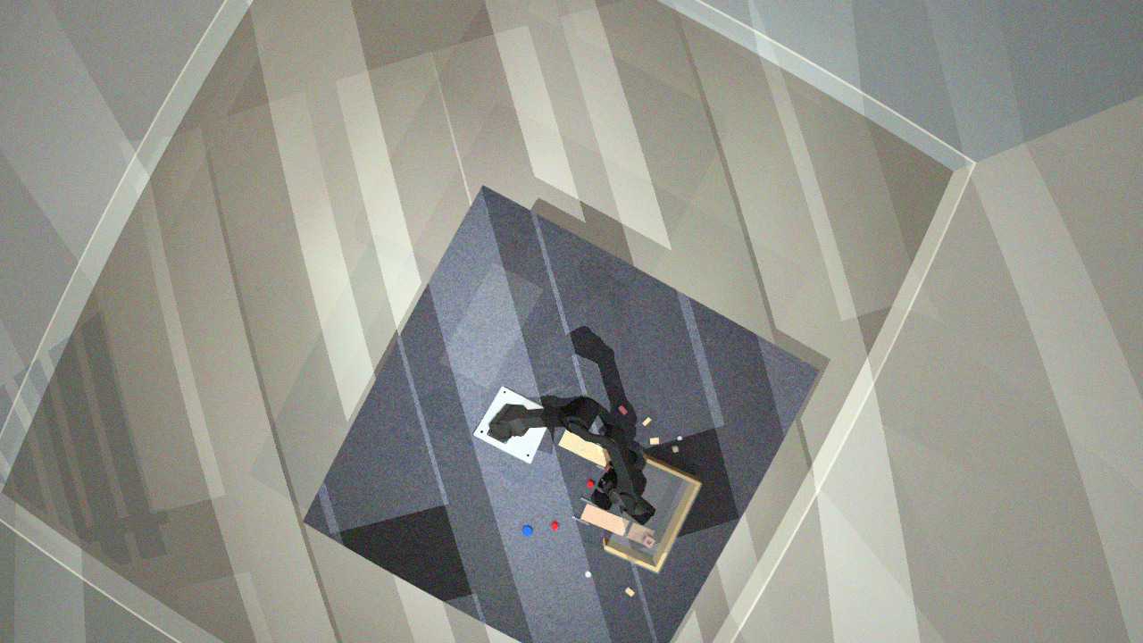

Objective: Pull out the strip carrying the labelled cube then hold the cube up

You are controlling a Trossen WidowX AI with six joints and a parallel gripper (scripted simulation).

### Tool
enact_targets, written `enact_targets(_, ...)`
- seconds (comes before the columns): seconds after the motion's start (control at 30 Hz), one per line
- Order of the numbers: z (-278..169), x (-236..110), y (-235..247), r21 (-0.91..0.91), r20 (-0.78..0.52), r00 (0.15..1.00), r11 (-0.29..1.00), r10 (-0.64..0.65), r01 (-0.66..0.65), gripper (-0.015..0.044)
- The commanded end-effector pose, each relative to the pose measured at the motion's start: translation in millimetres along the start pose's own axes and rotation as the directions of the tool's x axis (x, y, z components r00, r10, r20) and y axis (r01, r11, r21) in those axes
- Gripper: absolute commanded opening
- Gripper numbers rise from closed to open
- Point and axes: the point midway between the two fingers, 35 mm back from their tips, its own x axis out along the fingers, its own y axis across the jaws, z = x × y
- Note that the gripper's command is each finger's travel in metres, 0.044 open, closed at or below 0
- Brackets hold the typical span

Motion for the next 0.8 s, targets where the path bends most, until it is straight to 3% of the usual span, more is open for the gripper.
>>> enact_targets(0.0,-8,-1,-1,0.0,-0.007,1.0,1.0,-0.001,0.001,0.0)
enact_targets(0.63,-63,-1,-9,0.002,-0.01,1.0,1.0,-0.001,0.001,0.0)
enact_targets(0.77,-62,-16,-9,0.002,-0.01,1.0,1.0,-0.003,0.003,0.0)
